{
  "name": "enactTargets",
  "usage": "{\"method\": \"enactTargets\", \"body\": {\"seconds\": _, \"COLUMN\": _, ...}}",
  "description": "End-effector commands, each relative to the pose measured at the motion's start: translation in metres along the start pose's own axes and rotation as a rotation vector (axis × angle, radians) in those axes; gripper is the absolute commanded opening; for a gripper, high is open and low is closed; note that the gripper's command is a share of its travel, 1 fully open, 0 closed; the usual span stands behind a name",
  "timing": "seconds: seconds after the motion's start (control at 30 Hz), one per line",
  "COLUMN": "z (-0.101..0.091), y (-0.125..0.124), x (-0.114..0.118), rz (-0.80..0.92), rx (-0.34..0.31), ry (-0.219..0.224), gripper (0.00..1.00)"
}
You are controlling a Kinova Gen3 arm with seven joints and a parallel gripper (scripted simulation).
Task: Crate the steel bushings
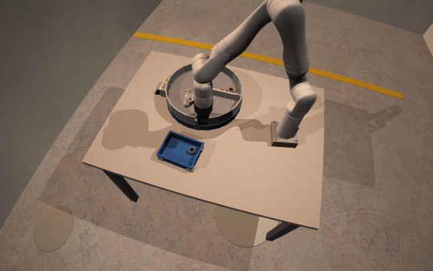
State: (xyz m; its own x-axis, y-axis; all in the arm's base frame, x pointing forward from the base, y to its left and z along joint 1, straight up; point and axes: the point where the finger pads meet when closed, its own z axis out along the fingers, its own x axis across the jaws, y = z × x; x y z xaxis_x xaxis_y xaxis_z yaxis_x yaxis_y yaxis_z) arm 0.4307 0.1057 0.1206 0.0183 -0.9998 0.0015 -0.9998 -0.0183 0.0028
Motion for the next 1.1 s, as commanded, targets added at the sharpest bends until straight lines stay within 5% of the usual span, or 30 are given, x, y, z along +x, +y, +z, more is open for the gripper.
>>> {"method": "enactTargets", "body": {"seconds": 0.0, "z": -0.002, "y": -0.001, "x": 0.0, "rz": 0.001, "rx": 0.005, "ry": -0.002, "gripper": 0.4}}
{"method": "enactTargets", "body": {"seconds": 0.1, "z": -0.002, "y": -0.001, "x": 0.0, "rz": 0.001, "rx": 0.005, "ry": -0.002, "gripper": 0.4}}
{"method": "enactTargets", "body": {"seconds": 0.27, "z": 0.003, "y": 0.024, "x": 0.049, "rz": 0.113, "rx": 0.004, "ry": -0.002, "gripper": 0.4}}
{"method": "enactTargets", "body": {"seconds": 0.67, "z": 0.003, "y": 0.024, "x": 0.049, "rz": 0.113, "rx": 0.004, "ry": -0.002, "gripper": 0.4}}
{"method": "enactTargets", "body": {"seconds": 0.83, "z": 0.007, "y": 0.049, "x": 0.098, "rz": 0.225, "rx": 0.003, "ry": -0.002, "gripper": 0.4}}
{"method": "enactTargets", "body": {"seconds": 1.07, "z": 0.007, "y": 0.049, "x": 0.098, "rz": 0.225, "rx": 0.003, "ry": -0.002, "gripper": 0.4}}
